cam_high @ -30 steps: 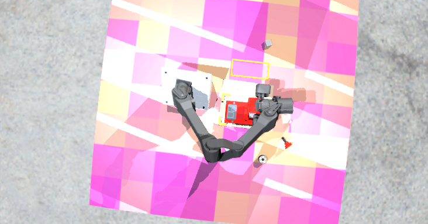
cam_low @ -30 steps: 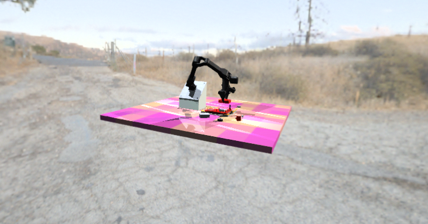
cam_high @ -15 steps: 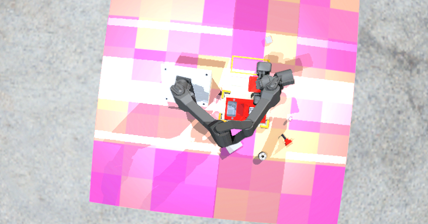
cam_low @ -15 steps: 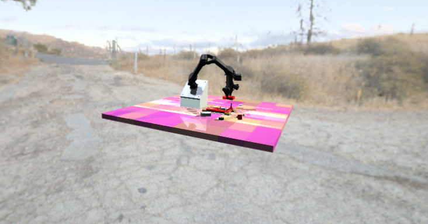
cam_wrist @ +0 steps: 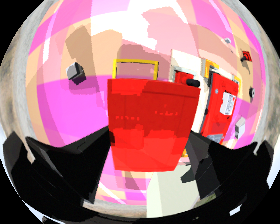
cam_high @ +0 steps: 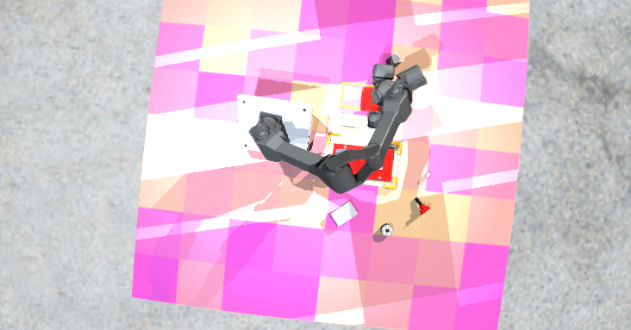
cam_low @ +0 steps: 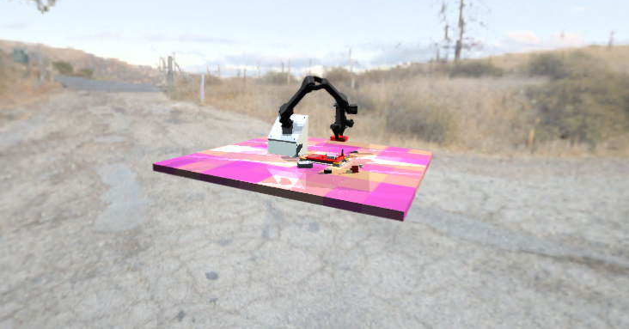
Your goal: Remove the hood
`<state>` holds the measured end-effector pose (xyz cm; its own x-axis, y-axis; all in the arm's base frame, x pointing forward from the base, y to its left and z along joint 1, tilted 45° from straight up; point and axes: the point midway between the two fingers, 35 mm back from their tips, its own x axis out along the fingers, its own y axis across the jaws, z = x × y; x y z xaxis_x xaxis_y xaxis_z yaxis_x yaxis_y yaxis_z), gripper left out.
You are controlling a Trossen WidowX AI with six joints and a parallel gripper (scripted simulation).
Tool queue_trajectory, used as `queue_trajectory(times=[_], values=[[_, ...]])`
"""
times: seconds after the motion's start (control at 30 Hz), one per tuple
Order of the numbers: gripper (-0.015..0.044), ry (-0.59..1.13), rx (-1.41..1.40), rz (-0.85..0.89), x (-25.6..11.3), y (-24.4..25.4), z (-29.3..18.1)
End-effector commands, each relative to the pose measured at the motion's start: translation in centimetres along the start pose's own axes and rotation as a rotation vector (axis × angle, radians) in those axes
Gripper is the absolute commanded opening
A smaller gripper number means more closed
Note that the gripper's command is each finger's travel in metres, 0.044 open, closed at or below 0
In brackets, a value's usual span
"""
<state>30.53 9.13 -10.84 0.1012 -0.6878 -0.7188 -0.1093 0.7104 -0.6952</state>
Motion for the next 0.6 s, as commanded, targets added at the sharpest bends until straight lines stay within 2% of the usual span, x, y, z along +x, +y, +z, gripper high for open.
queue_trajectory(times=[0.0, 0.57], values=[[0.0, 0.001, 0.003, -0.007, 0.11, 2.26, -1.05], [0.0, 0.001, 0.003, -0.008, 0.87, 2.58, -1.15]])
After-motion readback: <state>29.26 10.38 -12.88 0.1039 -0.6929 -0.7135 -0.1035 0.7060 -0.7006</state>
